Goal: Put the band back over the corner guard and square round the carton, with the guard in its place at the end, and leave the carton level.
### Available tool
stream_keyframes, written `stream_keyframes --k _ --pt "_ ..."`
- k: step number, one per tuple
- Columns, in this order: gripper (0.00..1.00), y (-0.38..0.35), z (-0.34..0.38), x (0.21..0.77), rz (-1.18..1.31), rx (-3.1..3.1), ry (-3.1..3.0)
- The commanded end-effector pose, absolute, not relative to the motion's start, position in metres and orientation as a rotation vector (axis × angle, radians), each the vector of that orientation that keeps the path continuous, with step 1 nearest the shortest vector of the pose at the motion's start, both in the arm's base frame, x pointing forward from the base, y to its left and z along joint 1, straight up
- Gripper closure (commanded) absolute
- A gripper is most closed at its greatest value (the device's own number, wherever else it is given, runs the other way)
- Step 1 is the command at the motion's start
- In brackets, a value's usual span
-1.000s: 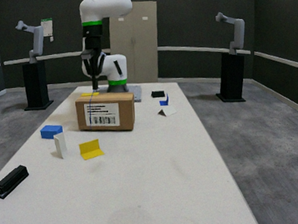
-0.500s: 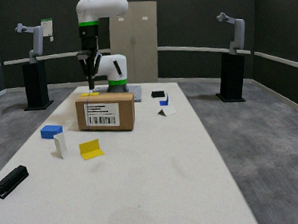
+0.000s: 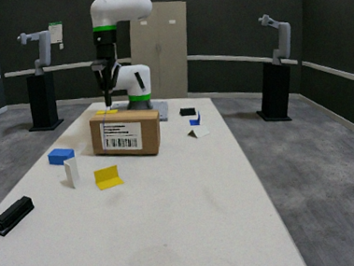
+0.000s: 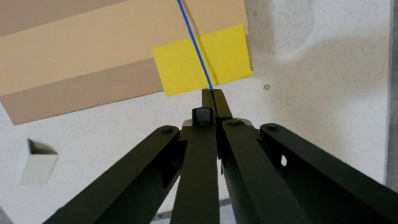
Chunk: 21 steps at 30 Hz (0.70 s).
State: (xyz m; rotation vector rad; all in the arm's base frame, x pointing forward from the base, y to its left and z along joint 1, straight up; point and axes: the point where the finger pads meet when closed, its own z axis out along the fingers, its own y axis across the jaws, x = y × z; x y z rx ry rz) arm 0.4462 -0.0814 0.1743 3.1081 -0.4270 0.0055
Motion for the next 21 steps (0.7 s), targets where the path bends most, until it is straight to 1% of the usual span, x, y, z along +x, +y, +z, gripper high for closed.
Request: stream_keyframes --k 1,21 --pt "0.9 -0.082 0.175 0.447 0.008 3.108 -0.427" --pt "0.9 -0.082 0.175 0.459 0.008 3.108 -0.427"
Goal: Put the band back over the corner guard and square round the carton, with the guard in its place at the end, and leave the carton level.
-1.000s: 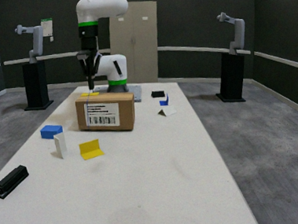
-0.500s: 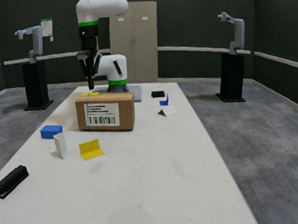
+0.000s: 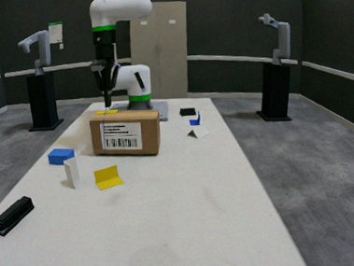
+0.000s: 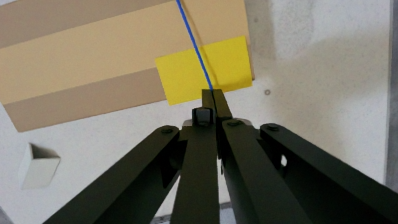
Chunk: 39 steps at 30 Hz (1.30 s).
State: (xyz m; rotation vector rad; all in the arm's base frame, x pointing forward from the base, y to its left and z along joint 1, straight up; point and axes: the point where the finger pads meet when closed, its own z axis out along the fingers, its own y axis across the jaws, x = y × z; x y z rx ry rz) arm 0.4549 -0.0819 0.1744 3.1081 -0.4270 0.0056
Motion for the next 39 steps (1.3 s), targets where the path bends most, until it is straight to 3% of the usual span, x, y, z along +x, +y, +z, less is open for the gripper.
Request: stream_keyframes --k 1,39 --pt "0.9 -0.082 0.175 0.46 0.008 3.108 -0.427" --pt "0.9 -0.083 0.169 0.475 0.009 3.108 -0.427"
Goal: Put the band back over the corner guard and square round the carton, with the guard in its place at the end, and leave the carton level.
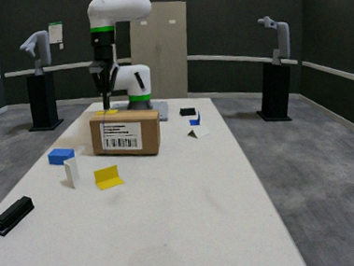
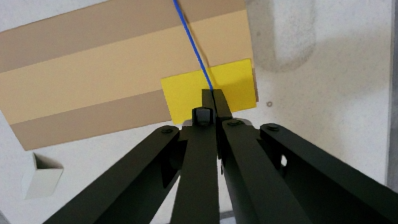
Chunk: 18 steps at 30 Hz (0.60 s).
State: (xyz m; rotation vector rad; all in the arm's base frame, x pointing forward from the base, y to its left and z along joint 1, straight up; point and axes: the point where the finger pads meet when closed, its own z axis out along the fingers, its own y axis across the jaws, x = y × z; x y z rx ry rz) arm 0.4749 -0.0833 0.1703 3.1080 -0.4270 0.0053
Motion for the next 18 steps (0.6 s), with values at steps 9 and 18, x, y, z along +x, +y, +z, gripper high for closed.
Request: stream_keyframes --k 9,18 --pt "0.9 -0.0835 0.1647 0.4754 0.009 3.108 -0.427" --pt "0.9 -0.0835 0.1647 0.4754 0.009 3.108 -0.427"
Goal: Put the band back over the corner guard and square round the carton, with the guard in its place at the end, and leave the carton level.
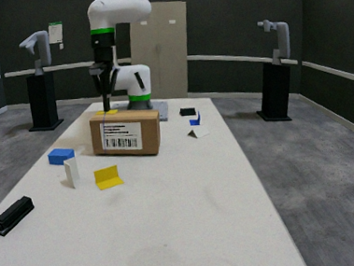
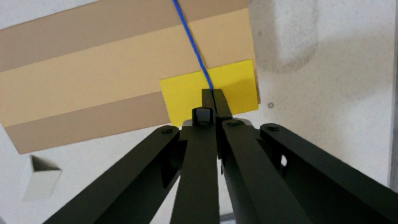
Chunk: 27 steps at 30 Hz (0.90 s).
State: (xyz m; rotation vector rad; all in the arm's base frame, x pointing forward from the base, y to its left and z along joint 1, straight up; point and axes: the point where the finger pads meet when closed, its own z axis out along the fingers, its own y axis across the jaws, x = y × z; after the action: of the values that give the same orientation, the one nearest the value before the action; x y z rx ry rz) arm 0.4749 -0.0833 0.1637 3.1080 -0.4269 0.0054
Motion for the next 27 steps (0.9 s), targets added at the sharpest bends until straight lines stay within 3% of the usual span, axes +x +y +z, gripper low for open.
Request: stream_keyframes --k 1,2,27 --pt "0.9 -0.0835 0.1647 0.4754 0.009 3.108 -0.427" --pt "0.82 -0.0835 0.1647 0.4754 0.009 3.108 -0.427" --pt "0.82 -0.0835 0.1647 0.4754 0.009 3.108 -0.427"
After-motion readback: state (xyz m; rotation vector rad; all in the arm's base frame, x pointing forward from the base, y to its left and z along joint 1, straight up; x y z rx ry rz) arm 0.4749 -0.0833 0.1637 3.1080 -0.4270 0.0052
